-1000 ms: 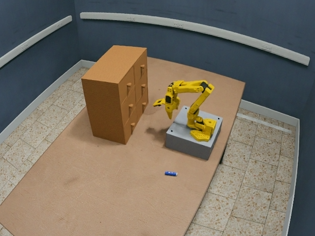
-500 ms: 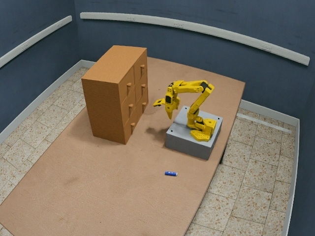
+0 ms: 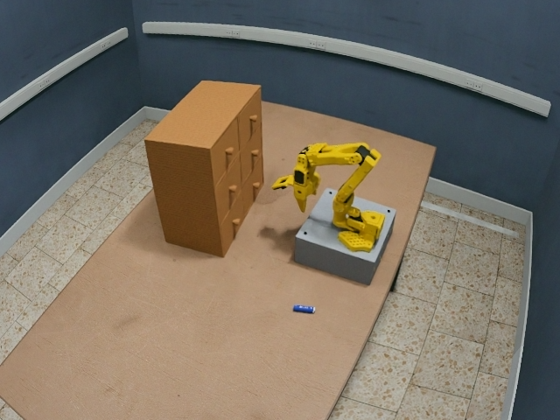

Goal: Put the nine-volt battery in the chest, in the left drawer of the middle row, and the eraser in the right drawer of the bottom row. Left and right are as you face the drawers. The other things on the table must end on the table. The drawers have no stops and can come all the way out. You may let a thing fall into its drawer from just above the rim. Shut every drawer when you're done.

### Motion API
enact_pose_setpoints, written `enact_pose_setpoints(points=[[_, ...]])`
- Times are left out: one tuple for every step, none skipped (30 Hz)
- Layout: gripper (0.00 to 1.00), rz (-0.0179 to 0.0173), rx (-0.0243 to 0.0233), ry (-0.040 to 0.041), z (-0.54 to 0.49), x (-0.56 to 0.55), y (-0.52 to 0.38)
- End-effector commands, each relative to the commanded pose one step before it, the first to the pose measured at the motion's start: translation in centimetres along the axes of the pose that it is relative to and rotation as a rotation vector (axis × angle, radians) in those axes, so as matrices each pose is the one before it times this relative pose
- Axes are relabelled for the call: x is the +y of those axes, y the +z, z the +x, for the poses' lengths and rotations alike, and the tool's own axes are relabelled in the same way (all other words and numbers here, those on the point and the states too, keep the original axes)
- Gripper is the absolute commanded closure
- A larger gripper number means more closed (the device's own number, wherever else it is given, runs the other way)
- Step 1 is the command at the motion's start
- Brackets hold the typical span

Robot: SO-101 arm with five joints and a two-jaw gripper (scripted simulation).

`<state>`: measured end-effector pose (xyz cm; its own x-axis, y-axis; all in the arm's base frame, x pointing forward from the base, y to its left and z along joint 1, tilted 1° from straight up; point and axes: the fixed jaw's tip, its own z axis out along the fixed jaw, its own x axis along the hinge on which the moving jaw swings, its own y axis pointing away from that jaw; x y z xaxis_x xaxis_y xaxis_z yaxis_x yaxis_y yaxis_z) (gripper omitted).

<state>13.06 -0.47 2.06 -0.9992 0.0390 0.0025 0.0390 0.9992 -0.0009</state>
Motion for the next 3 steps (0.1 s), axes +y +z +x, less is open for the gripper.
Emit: enact_pose_setpoints(points=[[0.6, -0.00155, 0.00953, -0.00842, 0.041, 0.091, -0.0484], [0.6, 0.0, -0.00001, 0.0, 0.0, 0.0, 0.0], [0.6, 0.0, 0.00001, 0.0, 0.0, 0.0, 0.0]])
